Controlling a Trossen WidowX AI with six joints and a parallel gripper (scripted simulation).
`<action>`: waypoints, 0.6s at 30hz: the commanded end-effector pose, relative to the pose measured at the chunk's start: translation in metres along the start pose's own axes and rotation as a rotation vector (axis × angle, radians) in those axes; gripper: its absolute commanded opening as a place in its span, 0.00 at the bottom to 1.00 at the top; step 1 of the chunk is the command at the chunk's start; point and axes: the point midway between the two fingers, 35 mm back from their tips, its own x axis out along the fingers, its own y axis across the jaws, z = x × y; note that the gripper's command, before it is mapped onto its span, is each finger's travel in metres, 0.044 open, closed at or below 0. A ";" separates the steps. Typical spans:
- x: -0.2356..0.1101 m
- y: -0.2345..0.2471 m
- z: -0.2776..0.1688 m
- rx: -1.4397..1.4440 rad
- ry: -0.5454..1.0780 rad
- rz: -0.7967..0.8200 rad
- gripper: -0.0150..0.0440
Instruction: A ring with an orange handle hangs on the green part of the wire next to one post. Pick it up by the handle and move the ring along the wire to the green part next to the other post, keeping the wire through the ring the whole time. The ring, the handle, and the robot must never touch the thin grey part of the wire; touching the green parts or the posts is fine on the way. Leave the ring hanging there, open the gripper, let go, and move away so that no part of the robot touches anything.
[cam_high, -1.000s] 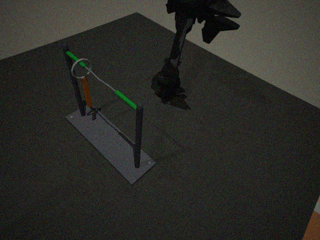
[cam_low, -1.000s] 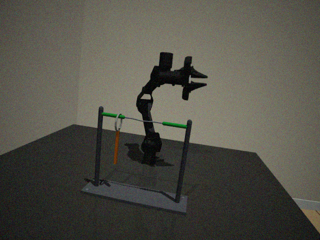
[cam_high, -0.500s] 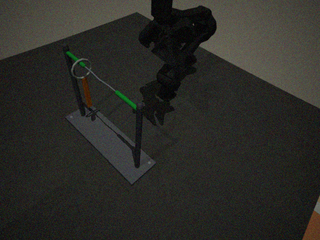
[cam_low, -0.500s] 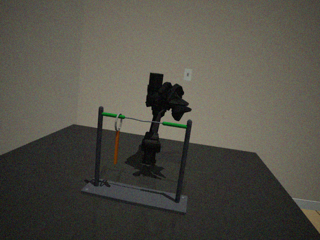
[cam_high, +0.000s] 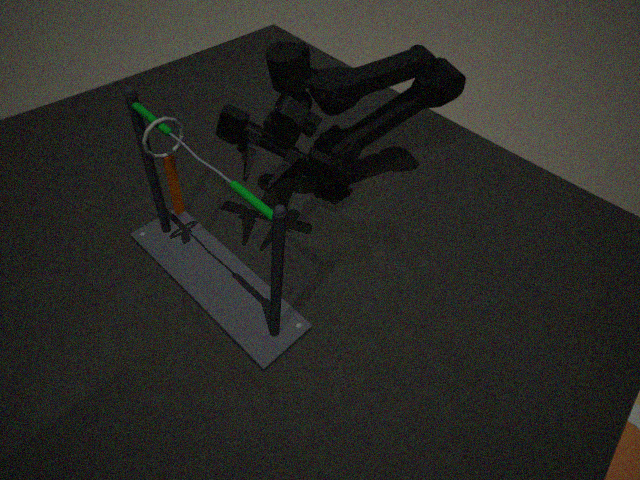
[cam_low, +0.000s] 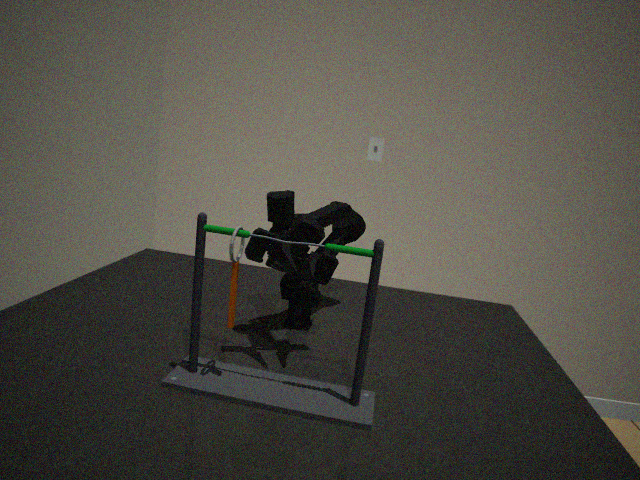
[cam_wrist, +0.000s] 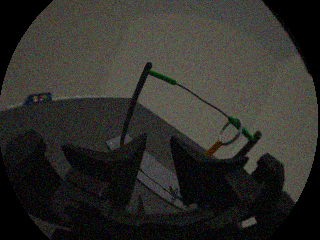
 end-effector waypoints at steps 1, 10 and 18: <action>-0.011 -0.017 -0.047 0.141 0.076 -0.150 0.53; -0.043 -0.028 -0.129 0.400 0.180 -0.430 0.53; -0.044 -0.028 -0.130 0.405 0.181 -0.436 0.53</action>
